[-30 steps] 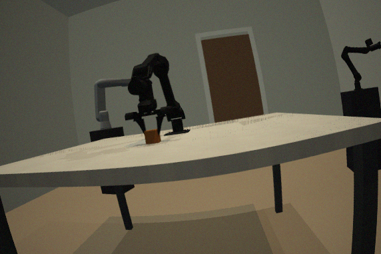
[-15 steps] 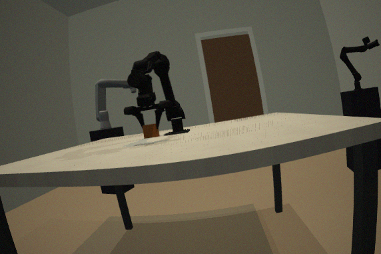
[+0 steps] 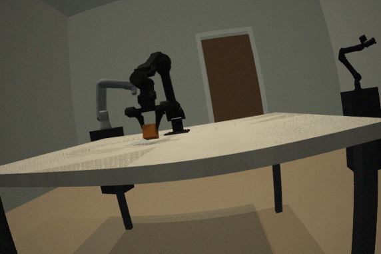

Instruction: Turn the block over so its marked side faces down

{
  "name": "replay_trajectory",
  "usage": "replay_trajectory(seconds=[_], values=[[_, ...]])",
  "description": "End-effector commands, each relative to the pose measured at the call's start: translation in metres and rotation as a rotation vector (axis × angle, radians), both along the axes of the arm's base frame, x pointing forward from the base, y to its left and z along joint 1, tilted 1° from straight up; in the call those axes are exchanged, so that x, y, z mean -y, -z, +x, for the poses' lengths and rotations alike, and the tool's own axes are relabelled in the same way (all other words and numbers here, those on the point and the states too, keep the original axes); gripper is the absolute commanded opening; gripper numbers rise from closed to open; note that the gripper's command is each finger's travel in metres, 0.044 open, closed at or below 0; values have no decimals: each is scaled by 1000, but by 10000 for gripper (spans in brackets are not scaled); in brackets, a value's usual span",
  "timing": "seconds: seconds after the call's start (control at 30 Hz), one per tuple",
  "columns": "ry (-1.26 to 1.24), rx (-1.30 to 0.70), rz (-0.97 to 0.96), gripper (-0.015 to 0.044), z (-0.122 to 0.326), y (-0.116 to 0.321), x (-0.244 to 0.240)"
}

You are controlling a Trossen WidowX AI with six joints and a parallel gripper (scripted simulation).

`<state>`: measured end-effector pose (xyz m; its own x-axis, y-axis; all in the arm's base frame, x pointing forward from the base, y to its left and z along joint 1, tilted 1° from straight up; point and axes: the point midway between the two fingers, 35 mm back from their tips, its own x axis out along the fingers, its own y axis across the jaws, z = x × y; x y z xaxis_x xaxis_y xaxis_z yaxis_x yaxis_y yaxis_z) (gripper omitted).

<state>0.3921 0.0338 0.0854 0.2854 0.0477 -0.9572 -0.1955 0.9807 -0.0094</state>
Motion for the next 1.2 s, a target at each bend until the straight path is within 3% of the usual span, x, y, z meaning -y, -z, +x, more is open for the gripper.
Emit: replay_trajectory(seconds=[0.0, 0.63, 1.17], values=[[-7, 62, 13, 0, 0, -3, 0], [-13, 250, 47, 0, -7, -2, 0], [-9, 502, 102, 0, 6, 24, 0]])
